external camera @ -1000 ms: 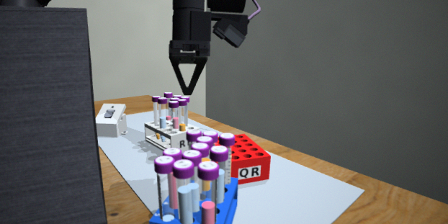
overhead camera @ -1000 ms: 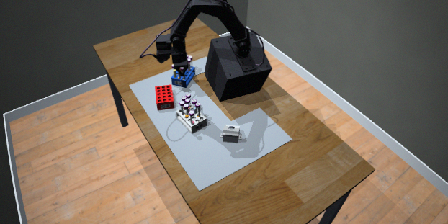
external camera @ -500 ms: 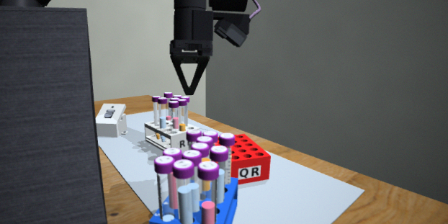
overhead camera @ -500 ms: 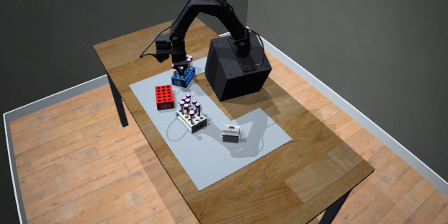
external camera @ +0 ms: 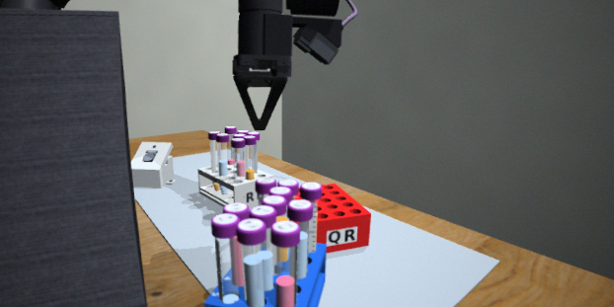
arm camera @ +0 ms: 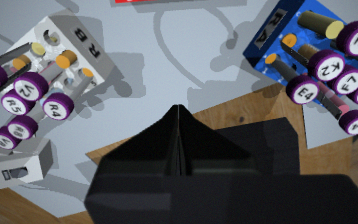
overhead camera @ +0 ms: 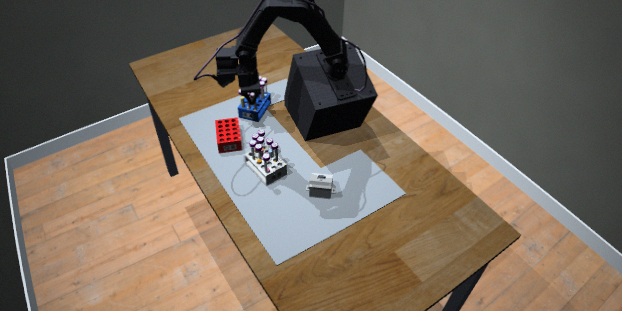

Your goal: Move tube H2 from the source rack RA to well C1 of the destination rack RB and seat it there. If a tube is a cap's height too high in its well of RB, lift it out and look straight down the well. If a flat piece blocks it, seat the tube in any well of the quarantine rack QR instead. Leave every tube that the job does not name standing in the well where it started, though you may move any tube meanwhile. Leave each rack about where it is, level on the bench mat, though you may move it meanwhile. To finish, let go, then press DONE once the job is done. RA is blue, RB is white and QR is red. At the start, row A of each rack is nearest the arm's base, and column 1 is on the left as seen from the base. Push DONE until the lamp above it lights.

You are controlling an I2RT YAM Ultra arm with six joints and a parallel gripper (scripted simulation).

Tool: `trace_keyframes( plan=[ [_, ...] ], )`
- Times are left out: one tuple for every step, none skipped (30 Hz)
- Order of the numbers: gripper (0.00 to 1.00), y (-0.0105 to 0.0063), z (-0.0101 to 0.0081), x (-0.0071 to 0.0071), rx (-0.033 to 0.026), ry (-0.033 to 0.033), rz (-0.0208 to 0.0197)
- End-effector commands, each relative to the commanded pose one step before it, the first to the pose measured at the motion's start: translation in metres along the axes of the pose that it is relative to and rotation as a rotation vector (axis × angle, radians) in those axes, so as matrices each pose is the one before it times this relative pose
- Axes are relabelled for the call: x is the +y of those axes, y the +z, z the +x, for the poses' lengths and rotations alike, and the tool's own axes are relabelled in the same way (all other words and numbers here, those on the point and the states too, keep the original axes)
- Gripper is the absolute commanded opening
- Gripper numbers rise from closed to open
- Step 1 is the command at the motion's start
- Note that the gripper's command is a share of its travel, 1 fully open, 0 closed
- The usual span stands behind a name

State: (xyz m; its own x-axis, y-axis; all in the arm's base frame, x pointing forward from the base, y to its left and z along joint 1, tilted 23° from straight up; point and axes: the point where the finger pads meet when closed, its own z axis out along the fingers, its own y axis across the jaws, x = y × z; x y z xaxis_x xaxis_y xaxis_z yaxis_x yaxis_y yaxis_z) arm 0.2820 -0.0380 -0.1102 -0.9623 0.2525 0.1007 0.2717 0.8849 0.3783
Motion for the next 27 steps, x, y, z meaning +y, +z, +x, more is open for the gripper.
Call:
trace_keyframes(
  plan=[
    [0.00,-0.01378,-0.01793,-0.00120,-0.05339,-0.01612,0.01053],
    [0.00,0.00000,0.00000,0.00000,0.00000,0.00000,0.00000],
    [0.00,0.00000,0.00000,0.00000,0.00000,0.00000,0.00000],
    [0.00,0.00000,0.00000,0.00000,0.00000,0.00000,0.00000],
    [0.00,0.00000,0.00000,0.00000,0.00000,0.00000,0.00000],
    [0.00,0.00000,0.00000,0.00000,0.00000,0.00000,0.00000],
    [0.00,0.00000,0.00000,0.00000,0.00000,0.00000,0.00000],
    [0.00,0.00000,0.00000,0.00000,0.00000,0.00000,0.00000],
    [0.00,0.00000,0.00000,0.00000,0.00000,0.00000,0.00000],
    [0.00,0.00000,0.00000,0.00000,0.00000,0.00000,0.00000],
    [0.00,0.00000,0.00000,0.00000,0.00000,0.00000,0.00000],
    [0.00,0.00000,0.00000,0.00000,0.00000,0.00000,0.00000],
    [0.00,0.00000,0.00000,0.00000,0.00000,0.00000,0.00000],
    [0.00,0.00000,0.00000,0.00000,0.00000,0.00000,0.00000],
    [0.00,0.00000,0.00000,0.00000,0.00000,0.00000,0.00000],
    [0.00,0.00000,0.00000,0.00000,0.00000,0.00000,0.00000],
    [0.00,0.00000,0.00000,0.00000,0.00000,0.00000,0.00000],
    [0.00,0.00000,0.00000,0.00000,0.00000,0.00000,0.00000],
    [0.00,0.00000,0.00000,0.00000,0.00000,0.00000,0.00000],
    [0.00,0.00000,0.00000,0.00000,0.00000,0.00000,0.00000],
    [0.00,0.00000,0.00000,0.00000,0.00000,0.00000,0.00000],
    [0.00,0.00000,0.00000,0.00000,0.00000,0.00000,0.00000],
    [0.00,0.00000,0.00000,0.00000,0.00000,0.00000,0.00000],
    [0.00,0.00023,0.00039,-0.00011,0.00192,-0.03496,-0.00034],
    [0.00,0.00001,-0.00005,0.00007,-0.00015,-0.03358,0.00002],
    [0.00,0.00001,-0.00004,0.00005,-0.00012,-0.03353,0.00002],
    [0.00,0.00001,-0.00004,0.00004,-0.00010,-0.03350,0.00002]
  ],
)
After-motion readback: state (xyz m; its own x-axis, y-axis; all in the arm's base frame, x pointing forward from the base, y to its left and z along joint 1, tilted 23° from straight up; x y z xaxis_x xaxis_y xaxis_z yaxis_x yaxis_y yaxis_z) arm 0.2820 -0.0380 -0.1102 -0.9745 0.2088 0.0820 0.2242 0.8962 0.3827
